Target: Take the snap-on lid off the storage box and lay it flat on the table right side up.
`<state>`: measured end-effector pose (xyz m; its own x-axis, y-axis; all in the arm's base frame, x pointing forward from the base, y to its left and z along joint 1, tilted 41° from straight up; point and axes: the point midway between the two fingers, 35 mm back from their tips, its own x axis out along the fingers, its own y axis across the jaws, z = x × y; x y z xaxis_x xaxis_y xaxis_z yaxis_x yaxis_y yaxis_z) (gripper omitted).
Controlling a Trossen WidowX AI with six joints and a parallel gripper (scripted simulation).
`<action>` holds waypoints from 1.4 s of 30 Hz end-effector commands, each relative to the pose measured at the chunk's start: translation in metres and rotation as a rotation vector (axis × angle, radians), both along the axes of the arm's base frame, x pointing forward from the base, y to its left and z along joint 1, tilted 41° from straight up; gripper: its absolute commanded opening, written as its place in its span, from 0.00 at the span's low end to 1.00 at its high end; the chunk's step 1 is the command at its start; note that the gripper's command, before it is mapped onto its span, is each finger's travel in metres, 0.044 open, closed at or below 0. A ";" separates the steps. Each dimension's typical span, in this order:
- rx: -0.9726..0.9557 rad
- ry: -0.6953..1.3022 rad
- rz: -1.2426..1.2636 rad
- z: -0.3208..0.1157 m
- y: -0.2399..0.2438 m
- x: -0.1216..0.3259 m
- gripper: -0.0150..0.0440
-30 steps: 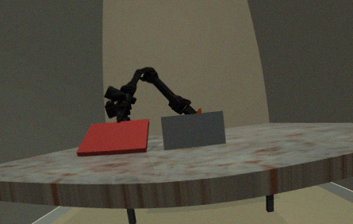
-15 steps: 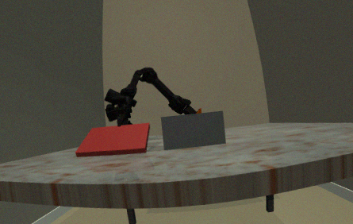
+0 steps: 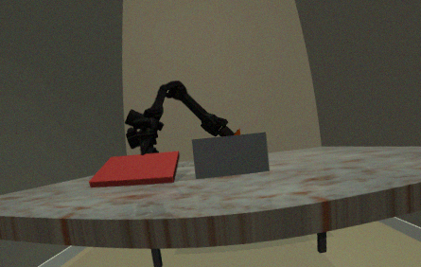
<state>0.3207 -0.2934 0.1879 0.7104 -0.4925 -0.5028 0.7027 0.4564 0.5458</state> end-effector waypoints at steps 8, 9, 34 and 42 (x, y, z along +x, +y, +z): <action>0.001 0.013 -0.002 -0.001 -0.002 0.000 0.43; 0.001 0.013 -0.002 -0.001 -0.002 0.000 0.48; 0.001 0.015 -0.003 0.000 0.000 -0.033 1.00; 0.001 0.016 -0.003 0.001 0.002 -0.049 1.00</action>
<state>0.2795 -0.2934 0.1884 0.6992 -0.4973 -0.5137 0.7140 0.4483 0.5379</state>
